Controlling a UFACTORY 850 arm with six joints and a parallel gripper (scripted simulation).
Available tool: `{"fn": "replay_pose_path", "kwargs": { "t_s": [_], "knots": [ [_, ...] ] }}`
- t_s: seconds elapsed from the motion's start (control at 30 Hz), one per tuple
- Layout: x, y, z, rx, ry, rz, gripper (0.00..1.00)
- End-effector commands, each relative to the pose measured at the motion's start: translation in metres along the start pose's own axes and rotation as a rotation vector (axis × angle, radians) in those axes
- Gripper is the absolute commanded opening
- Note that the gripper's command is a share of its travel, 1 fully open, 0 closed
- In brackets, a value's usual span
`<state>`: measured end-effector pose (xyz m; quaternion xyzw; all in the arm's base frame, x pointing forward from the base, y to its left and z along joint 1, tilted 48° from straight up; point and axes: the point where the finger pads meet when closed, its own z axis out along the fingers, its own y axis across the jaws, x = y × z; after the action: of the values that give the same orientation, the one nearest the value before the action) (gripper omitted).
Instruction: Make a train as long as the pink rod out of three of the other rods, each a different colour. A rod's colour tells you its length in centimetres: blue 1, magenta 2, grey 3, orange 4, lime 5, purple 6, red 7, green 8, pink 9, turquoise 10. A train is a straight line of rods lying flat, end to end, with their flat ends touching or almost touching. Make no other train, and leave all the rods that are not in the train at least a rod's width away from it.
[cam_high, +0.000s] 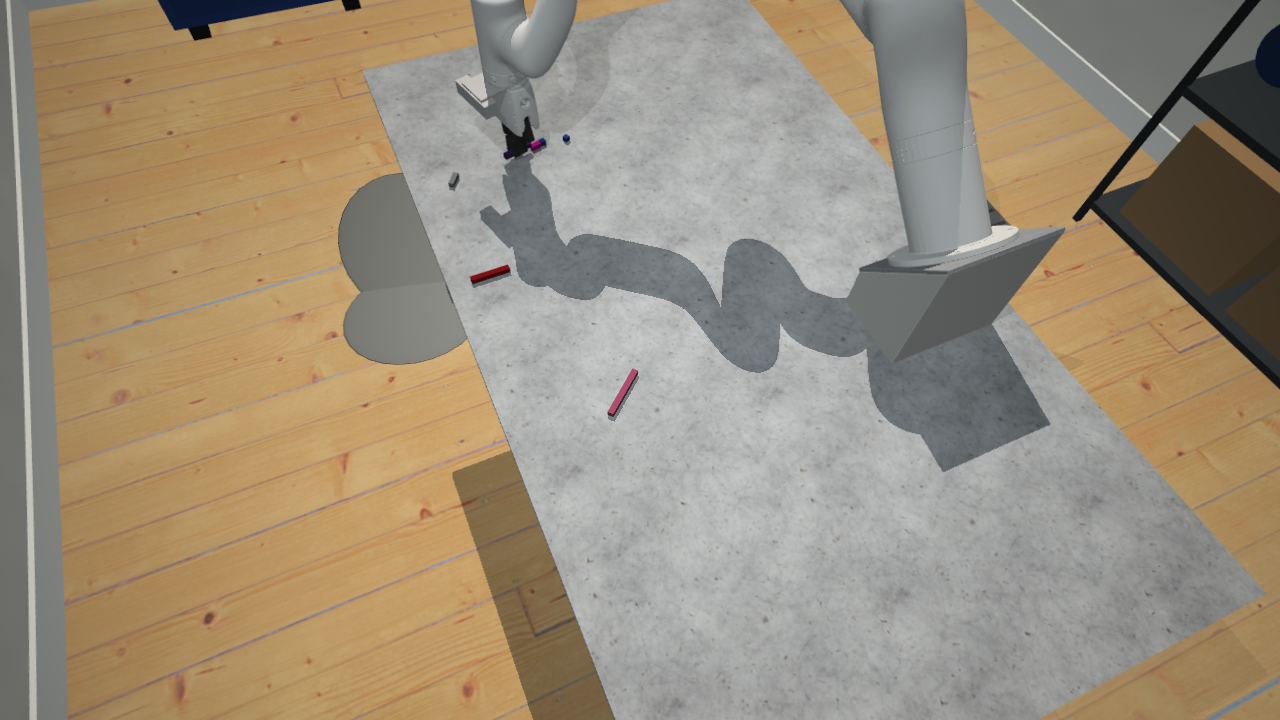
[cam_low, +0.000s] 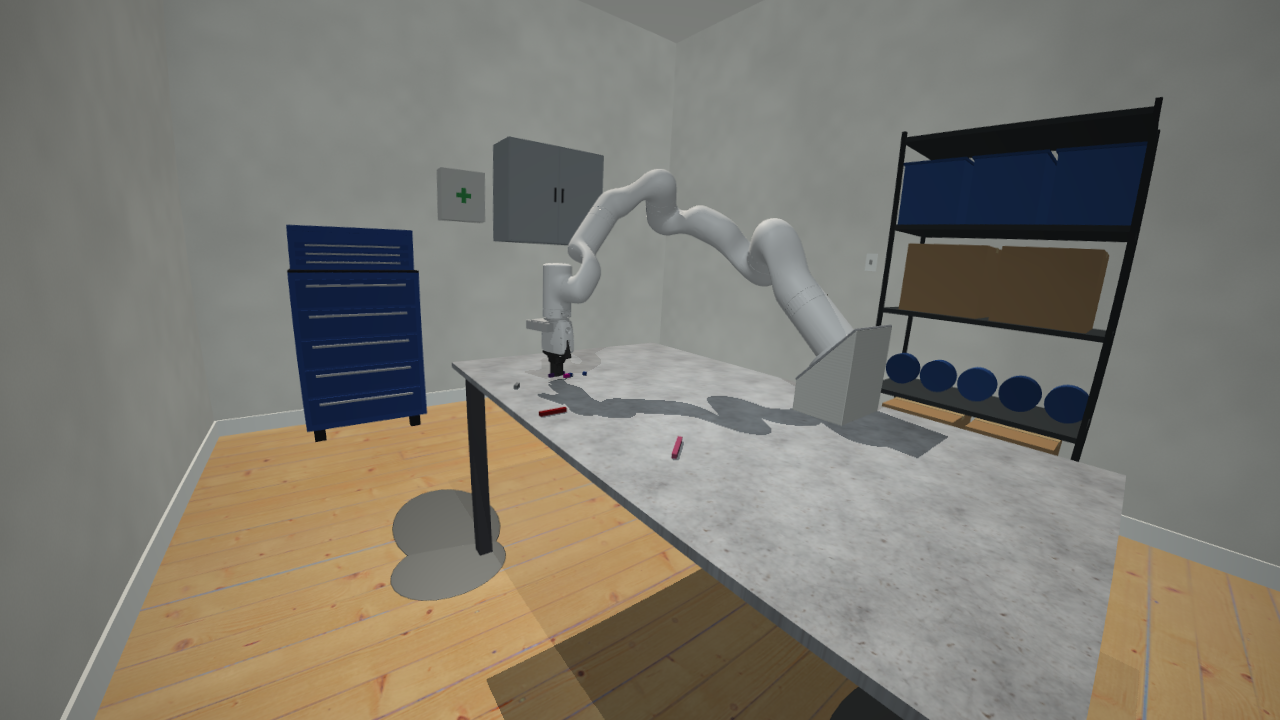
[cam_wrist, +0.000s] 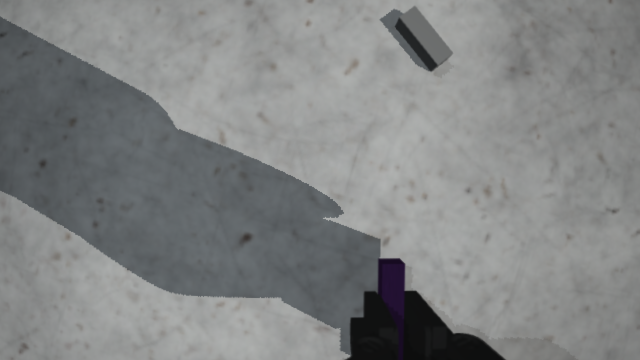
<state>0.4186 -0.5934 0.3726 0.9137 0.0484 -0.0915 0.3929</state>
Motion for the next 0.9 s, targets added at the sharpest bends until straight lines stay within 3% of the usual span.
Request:
{"fn": "replay_pose_path", "kwargs": {
  "t_s": [0.0, 0.87],
  "knots": [
    [0.0003, 0.0007, -0.0008, -0.001, 0.001, 0.001, 0.04],
    [0.0003, 0.0007, 0.0071, -0.001, 0.001, 0.001, 0.04]
  ]
}}
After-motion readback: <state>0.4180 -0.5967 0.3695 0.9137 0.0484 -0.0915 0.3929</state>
